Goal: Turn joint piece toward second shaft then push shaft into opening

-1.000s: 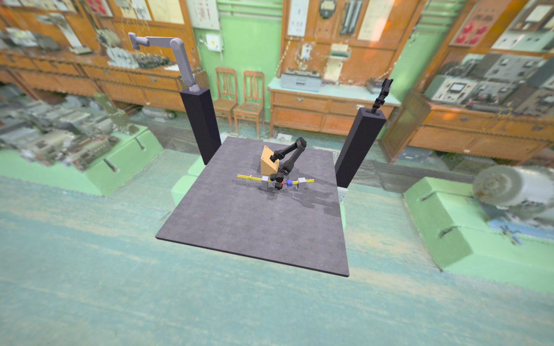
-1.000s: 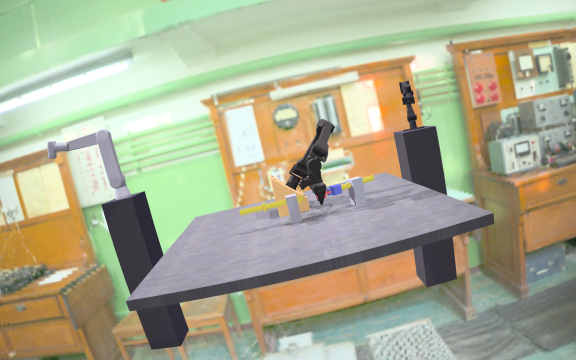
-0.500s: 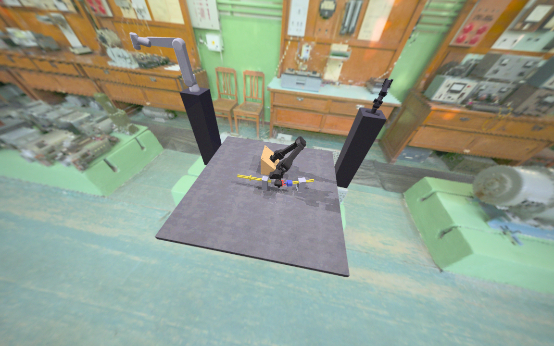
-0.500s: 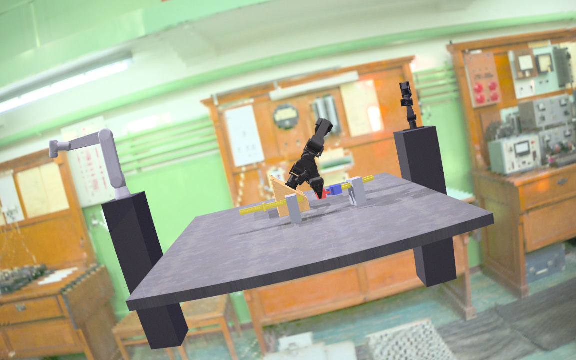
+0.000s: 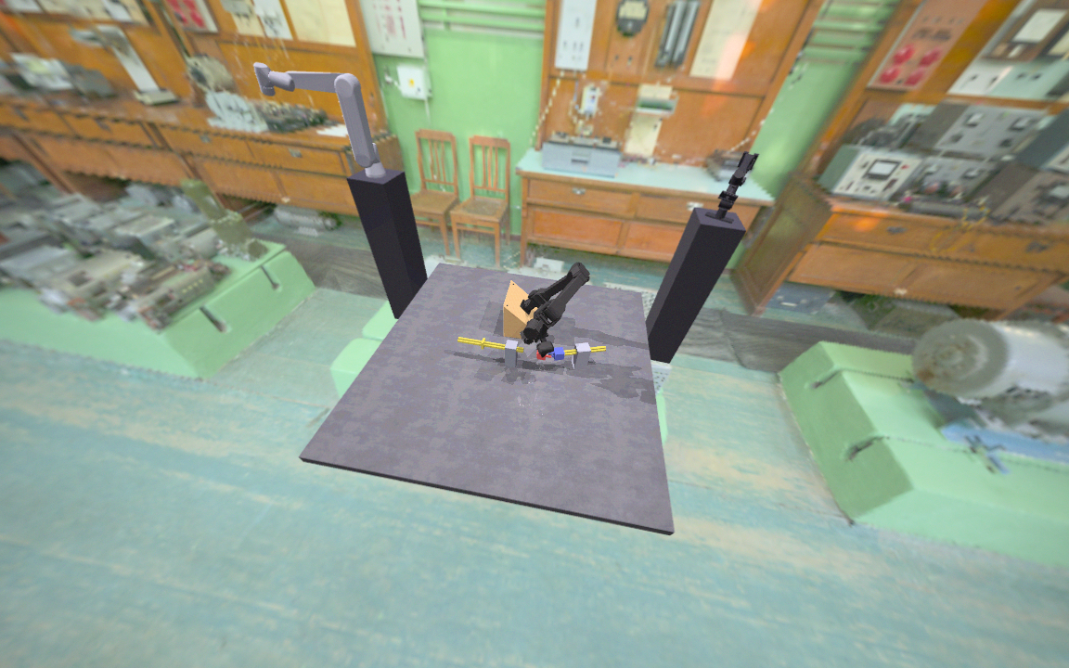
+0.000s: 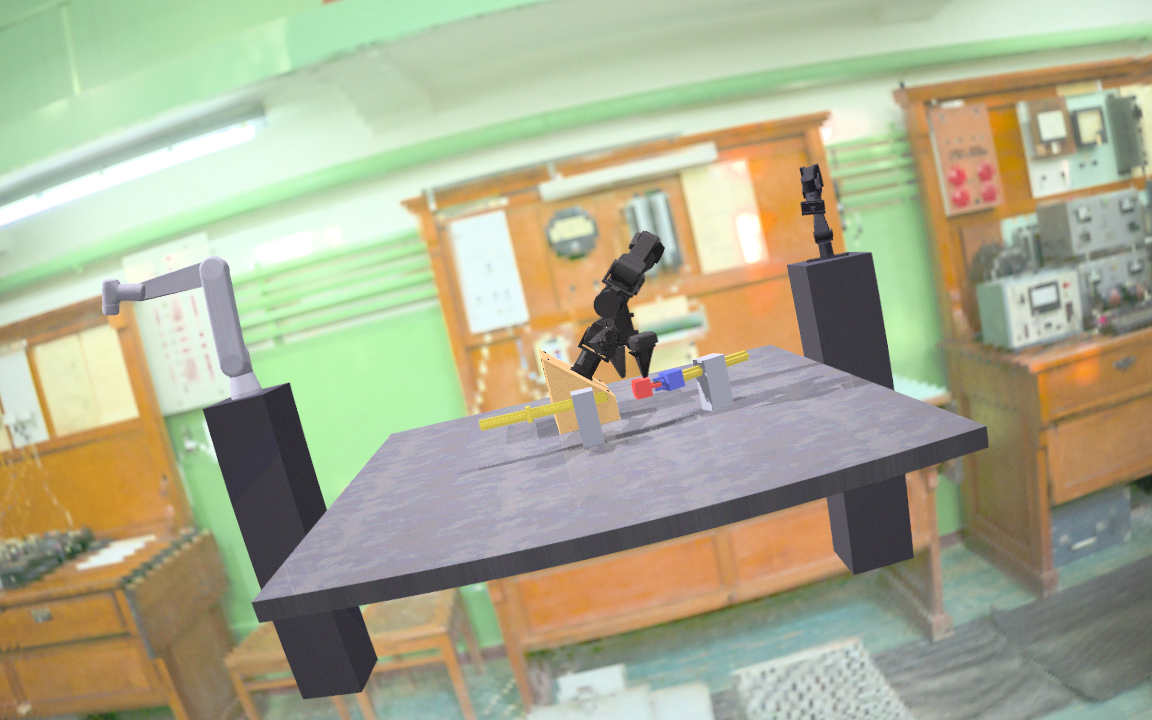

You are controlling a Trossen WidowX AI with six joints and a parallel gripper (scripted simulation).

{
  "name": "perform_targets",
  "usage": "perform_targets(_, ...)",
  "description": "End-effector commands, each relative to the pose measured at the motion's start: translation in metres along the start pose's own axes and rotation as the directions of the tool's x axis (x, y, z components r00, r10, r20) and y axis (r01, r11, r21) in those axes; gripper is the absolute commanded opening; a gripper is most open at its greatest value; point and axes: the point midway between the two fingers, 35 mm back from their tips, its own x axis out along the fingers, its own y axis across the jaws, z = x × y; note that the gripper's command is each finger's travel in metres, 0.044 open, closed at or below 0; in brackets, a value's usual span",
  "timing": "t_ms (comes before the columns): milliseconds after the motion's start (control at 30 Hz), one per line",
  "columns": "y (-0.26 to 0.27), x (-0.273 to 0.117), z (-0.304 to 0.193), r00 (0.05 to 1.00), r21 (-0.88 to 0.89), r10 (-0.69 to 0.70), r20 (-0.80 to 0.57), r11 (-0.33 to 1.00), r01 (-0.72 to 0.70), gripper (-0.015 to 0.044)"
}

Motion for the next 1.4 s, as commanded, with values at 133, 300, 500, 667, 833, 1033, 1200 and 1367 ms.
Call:
perform_targets(133,0.003,-0.029,0.001,1.0,-0.297,-0.003,0.025,0.955,0.01,0.044)
perform_targets(300,0.002,-0.045,0.0,0.999,-0.454,-0.006,0.033,0.891,0.021,0.044)
perform_targets(500,0.001,-0.064,-0.002,0.999,-0.625,-0.011,0.041,0.78,0.034,0.044)
perform_targets(667,-0.002,-0.08,-0.005,0.999,-0.748,-0.015,0.047,0.663,0.045,0.044)
perform_targets(833,-0.004,-0.093,-0.008,0.999,-0.836,-0.018,0.05,0.546,0.052,0.044)
perform_targets(1033,-0.004,-0.094,-0.008,0.999,-0.839,-0.018,0.05,0.541,0.052,0.044)
perform_targets(1200,-0.004,-0.094,-0.008,0.999,-0.826,-0.014,0.046,0.562,0.046,0.044)
perform_targets(1367,-0.007,-0.09,0.0,1.0,-0.759,-0.01,0.013,0.651,0.016,0.044)
